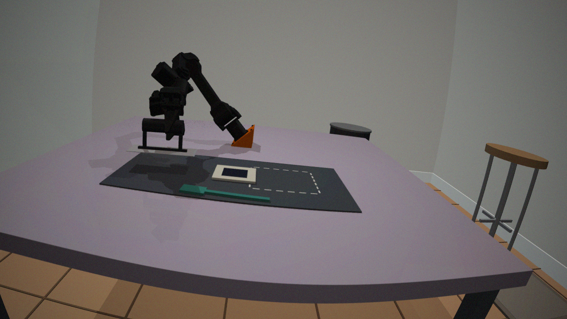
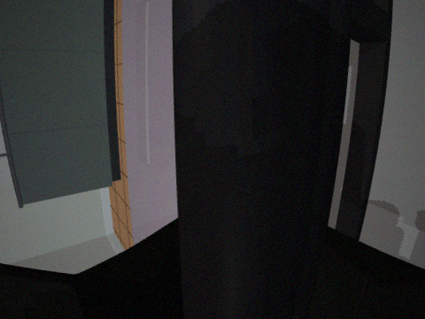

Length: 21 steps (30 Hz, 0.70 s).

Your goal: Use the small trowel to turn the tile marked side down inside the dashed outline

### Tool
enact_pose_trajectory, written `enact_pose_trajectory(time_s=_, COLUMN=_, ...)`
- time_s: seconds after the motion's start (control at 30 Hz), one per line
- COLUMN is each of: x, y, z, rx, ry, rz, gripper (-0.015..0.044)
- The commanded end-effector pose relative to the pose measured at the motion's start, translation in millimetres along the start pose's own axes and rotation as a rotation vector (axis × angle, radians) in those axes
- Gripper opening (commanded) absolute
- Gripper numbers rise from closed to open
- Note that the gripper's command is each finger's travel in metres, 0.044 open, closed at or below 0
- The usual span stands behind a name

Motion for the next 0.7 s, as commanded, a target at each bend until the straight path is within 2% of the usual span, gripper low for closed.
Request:
enact_pose_trajectory(time_s=0.0, x=8, y=8, z=1, rx=-0.003, ry=-0.006, rz=0.01, gripper=0.0)
enact_pose_trajectory(time_s=0.13, x=8, y=7, z=-3, rx=-0.01, ry=-0.004, rz=0.01, gripper=0.0)
enact_pose_trajectory(time_s=0.47, x=0, y=-6, z=-53, rx=-0.11, ry=0.029, rz=0.015, gripper=0.0)
enact_pose_trajectory(time_s=0.67, x=-1, y=-6, z=-57, rx=-0.117, ry=0.03, rz=0.016, gripper=0.0)
Point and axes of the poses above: the point midway between the two fingers, 35 mm back from their tips, its own y axis back along the fingers, its own x axis across the jaws, z = x × y, the point moved 6 cm from there along y, back along the fingers, and after that the axes turned 5 degrees about -y, right-handed, at the moved point
